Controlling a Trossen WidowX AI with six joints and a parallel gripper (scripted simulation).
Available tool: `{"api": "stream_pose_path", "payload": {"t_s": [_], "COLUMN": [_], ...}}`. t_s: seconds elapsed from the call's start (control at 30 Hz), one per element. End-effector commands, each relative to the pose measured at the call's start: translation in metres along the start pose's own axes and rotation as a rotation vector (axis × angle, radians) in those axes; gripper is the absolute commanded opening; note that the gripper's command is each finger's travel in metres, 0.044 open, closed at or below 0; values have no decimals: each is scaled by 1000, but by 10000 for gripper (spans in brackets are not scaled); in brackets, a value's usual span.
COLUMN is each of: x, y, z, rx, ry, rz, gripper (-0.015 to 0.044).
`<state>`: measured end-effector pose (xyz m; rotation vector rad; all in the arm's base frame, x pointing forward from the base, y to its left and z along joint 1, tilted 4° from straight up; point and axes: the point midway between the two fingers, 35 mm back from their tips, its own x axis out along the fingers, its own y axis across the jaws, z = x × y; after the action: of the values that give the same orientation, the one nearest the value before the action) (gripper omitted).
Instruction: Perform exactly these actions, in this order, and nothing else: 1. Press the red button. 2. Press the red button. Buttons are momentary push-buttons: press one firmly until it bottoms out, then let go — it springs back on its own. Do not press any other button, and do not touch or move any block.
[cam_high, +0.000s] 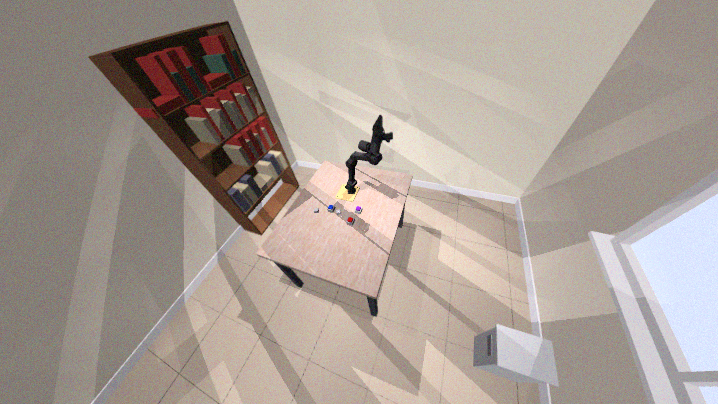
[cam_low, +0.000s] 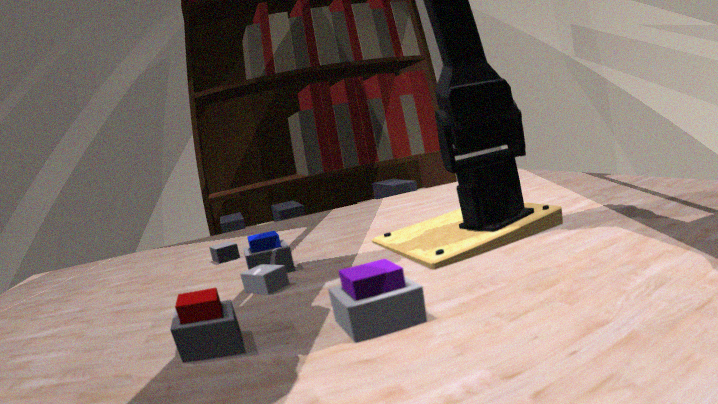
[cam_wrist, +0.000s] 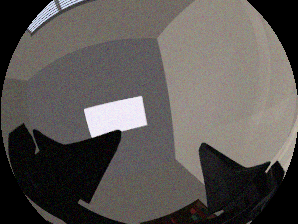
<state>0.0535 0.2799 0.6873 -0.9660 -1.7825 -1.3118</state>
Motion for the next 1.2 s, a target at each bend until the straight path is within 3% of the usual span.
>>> {"api": "stream_pose_path", "payload": {"t_s": [0.0, 0.13, 0.27, 0.57, 0.87, 1.17], "x": [-1, -40, -84, -227, -383, -519], "y": [3, 72, 115, 182, 185, 122], "z": [2, 46, 71, 95, 70, 6], "rx": [21, 424, 680, 1137, 1302, 1044], "ry": [-13, -206, -266, -116, 439, 1396], "rz": [13, 332, 610, 1348, 2034, 2484], "gripper": [400, 400, 400, 400, 400, 400]}}
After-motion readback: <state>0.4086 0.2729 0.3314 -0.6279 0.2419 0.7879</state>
